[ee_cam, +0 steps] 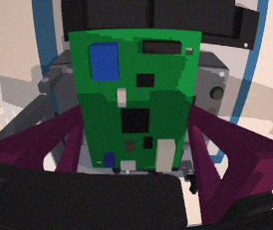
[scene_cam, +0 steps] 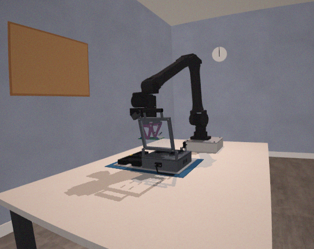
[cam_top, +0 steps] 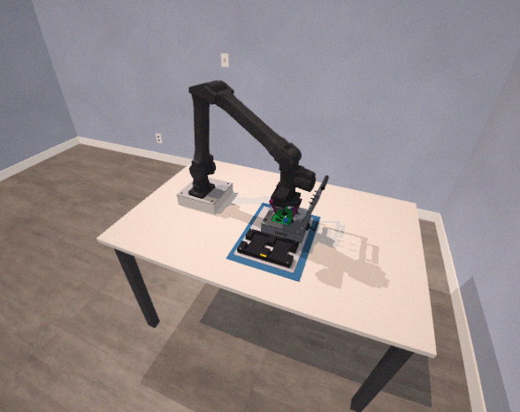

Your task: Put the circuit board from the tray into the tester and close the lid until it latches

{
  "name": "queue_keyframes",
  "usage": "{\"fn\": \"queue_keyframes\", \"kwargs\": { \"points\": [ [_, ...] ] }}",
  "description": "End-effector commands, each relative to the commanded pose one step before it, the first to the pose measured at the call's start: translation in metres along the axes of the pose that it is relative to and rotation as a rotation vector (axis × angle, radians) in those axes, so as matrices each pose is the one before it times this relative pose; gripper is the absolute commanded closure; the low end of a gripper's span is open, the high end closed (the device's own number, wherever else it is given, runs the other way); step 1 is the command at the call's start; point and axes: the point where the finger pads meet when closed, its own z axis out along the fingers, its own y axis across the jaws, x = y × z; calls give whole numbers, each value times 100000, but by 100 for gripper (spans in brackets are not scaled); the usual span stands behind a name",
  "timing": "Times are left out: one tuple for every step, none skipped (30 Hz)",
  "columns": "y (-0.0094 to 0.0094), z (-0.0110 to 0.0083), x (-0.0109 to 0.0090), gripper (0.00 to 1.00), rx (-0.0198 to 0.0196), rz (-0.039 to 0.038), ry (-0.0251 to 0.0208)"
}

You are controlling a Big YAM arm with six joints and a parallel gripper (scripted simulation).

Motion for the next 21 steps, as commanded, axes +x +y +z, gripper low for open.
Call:
{"fn": "queue_keyframes", "kwargs": {
  "points": [
    [533, -783, 945, 28, -3488, 1499, -871],
    [-103, 134, 352, 28, 363, 3, 108],
    [-88, 37, 347, 28, 152, 2, 59],
    [-71, -74, 340, 28, -91, 0, 7],
    [-65, -106, 335, 28, -161, 0, -5],
    [-66, -94, 331, 28, -136, 0, 1],
    [-67, -84, 326, 28, -115, 0, 7],
    [-66, -76, 321, 28, -97, 0, 11],
    [-66, -68, 315, 28, -82, 0, 14],
    [-66, -62, 308, 28, -69, 0, 17],
    [-64, -56, 301, 28, -58, 0, 19],
    [-64, -52, 294, 28, -48, 1, 20],
    [-62, -47, 286, 28, -40, 1, 21],
    [-61, -44, 277, 28, -33, 1, 22],
    [-60, -40, 268, 28, -28, 1, 22],
    [0, 0, 0, 28, 0, 0, 0],
    [0, 0, 0, 28, 0, 0, 0],
    [-88, 179, 262, 28, 477, 3, 85],
    [-84, 156, 252, 28, 424, 3, 73],
    [-72, 102, 241, 28, 297, 2, 53],
    [-59, 20, 230, 28, 104, 1, 28]
  ]
}}
